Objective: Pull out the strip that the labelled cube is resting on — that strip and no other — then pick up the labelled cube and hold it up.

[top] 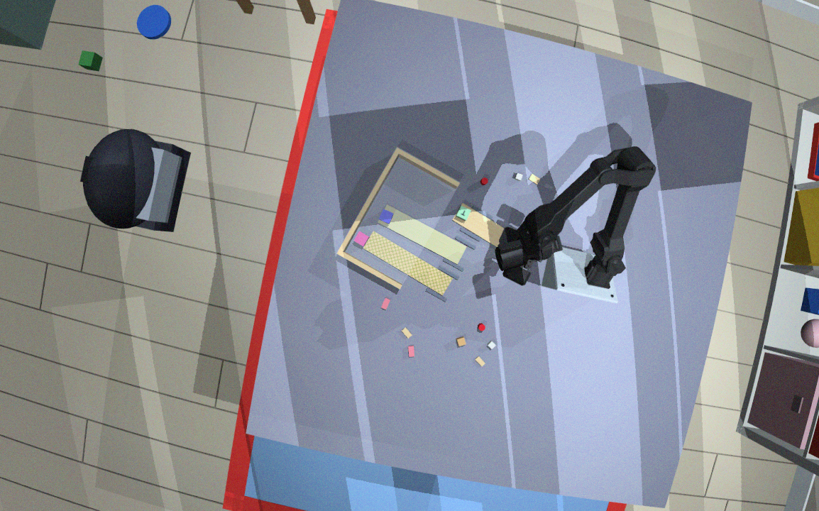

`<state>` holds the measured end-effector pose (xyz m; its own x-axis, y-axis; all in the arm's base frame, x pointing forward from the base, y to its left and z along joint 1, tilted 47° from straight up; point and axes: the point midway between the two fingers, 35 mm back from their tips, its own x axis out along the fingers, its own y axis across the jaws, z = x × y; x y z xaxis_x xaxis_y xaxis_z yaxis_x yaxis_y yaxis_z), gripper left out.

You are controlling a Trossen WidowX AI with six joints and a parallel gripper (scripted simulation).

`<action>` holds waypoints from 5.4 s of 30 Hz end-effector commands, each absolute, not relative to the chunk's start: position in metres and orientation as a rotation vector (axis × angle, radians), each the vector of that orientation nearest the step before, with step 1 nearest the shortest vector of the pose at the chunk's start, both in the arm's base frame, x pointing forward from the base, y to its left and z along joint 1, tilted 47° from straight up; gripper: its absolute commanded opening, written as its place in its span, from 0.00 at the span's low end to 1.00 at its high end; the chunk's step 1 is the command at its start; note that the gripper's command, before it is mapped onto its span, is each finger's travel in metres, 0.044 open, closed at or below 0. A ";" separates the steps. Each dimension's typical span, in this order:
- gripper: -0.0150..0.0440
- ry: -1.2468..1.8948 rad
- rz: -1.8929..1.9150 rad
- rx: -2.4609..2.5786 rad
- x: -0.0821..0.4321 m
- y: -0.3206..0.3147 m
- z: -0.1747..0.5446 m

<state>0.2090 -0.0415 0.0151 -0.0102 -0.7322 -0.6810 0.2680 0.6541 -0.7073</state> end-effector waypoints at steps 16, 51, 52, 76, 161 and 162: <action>1.00 1.370 -0.814 -0.450 0.267 -0.050 0.034; 1.00 1.365 -0.815 -0.448 0.364 -0.066 0.070; 1.00 1.365 -0.815 -0.448 0.367 -0.066 0.072; 0.68 1.364 -0.815 -0.447 0.382 -0.087 0.062; 0.25 1.370 -0.813 -0.449 0.292 -0.033 0.077; 0.25 1.370 -0.813 -0.449 0.292 -0.033 0.077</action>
<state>0.2908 -0.0349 0.0750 -0.0084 -0.7360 -0.6769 0.2376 0.6561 -0.7163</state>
